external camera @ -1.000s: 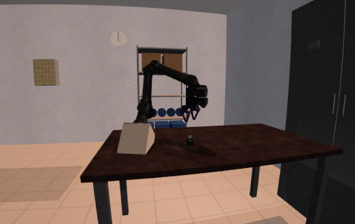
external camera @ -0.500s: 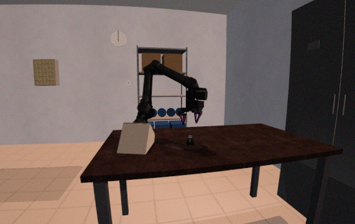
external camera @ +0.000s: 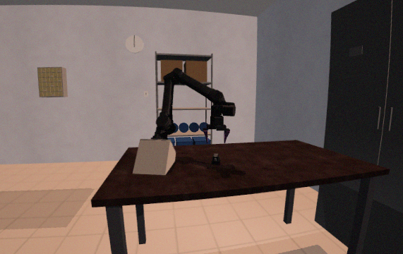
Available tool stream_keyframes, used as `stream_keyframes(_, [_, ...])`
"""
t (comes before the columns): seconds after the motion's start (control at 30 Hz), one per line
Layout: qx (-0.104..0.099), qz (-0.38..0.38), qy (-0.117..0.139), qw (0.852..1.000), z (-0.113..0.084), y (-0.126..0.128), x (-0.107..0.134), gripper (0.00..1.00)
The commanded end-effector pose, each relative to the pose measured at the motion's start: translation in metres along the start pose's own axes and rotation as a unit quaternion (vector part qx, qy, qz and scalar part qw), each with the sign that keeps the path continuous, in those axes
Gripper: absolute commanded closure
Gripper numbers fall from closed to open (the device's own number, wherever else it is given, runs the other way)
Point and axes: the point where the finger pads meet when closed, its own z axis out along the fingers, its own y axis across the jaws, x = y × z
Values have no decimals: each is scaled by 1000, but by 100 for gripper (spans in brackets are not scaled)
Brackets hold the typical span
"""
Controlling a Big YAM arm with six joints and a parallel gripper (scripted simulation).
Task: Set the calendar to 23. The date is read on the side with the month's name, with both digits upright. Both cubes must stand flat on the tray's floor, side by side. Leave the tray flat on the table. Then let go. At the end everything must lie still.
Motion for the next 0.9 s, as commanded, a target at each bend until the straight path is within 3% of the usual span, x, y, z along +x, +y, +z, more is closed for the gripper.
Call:
stream_keyframes(0.0, [-2,71,-4,997,5,3,-2,0])
stream_keyframes(0.03, [-2,71,-4,997,5,3,-2,0])
stream_keyframes(0.07, [-18,81,-8,996,-5,9,-6,0])
stream_keyframes(0.2, [-15,88,-7,996,-2,9,-4,0])
stream_keyframes(0.23, [-15,88,-7,996,-2,9,-4,54])
stream_keyframes(0.87, [-12,87,-6,996,-2,8,-3,54])
